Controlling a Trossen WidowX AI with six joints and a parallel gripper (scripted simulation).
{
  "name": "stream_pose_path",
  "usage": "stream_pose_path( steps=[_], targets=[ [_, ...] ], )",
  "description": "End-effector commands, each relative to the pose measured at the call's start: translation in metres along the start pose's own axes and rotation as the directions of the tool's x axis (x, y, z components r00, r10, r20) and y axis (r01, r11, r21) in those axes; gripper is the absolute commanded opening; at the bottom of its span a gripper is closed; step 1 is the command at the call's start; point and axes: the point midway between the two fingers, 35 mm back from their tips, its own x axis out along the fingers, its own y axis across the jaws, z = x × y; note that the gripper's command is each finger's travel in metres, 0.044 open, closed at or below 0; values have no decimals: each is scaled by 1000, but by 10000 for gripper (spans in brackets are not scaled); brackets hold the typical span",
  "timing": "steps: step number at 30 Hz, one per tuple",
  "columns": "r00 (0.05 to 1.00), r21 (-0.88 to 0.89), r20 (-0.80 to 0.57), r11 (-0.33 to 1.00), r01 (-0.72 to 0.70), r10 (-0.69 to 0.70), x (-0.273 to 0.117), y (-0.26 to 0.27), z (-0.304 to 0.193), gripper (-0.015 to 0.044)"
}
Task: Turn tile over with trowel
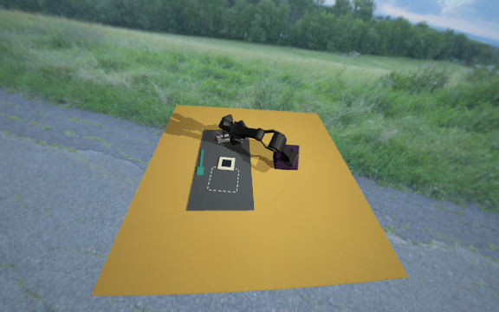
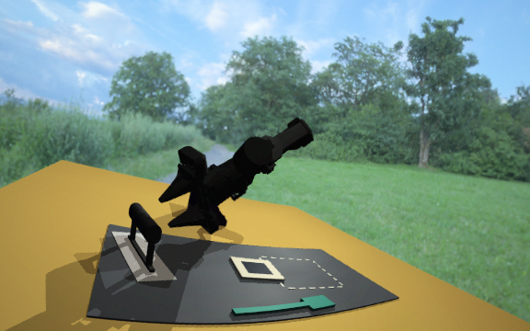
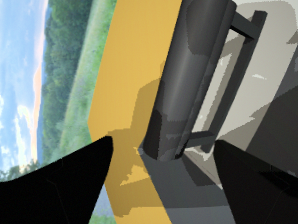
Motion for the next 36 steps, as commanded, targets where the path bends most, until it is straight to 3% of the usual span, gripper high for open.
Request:
stream_pose_path(
  steps=[1,6,36],
  targets=[
    [999,121,7,991,51,-52,8,-1,3,300],
    [995,227,18,969,96,-103,14,-4,7,300],
    [995,226,17,969,95,-101,55,-8,8,300]
  ],
)
